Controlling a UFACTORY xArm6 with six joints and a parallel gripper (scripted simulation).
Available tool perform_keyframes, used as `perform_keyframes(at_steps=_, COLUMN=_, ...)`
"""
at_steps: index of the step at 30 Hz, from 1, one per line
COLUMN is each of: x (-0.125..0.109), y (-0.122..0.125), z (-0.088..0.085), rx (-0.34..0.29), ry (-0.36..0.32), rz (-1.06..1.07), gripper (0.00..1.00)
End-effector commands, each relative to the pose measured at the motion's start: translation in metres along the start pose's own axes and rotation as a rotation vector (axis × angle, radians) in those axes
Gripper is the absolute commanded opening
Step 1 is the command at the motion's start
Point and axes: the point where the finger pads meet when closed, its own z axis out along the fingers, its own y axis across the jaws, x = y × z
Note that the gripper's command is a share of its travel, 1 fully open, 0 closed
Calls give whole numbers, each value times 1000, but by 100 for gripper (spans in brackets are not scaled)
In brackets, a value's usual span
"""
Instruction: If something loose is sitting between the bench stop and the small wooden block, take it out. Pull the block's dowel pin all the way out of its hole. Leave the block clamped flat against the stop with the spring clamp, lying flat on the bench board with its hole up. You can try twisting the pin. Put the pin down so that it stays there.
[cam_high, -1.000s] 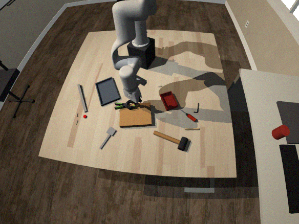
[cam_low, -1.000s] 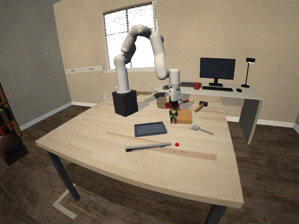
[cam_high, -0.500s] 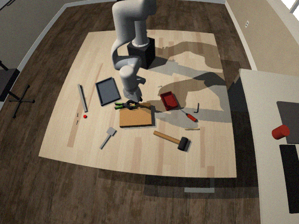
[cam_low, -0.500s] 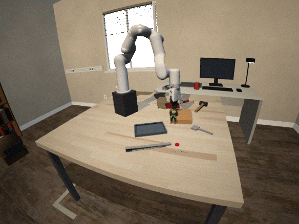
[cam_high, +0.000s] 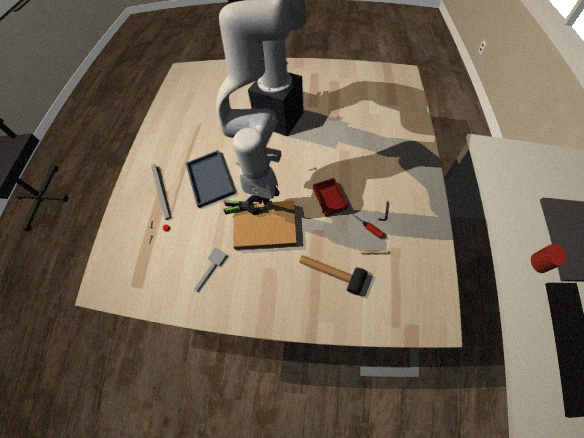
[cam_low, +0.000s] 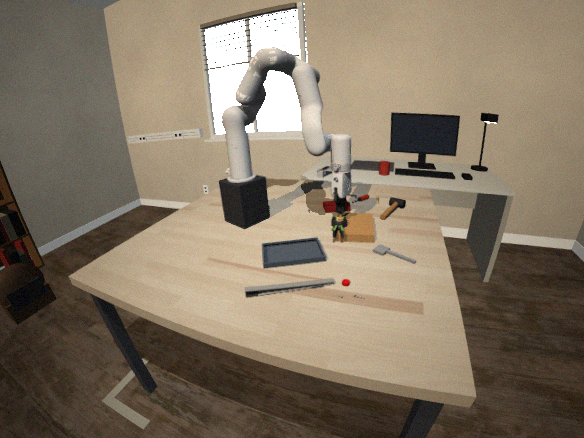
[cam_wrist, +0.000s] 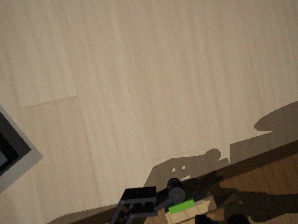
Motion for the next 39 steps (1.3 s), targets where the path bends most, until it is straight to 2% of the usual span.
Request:
perform_keyframes(at_steps=1, x=-2, y=0, z=-1, rx=-4, ry=-3, rz=-47, gripper=0)
perform_keyframes(at_steps=39, x=-2, y=0, z=-2, rx=-3, ry=-4, rz=-454, gripper=0)
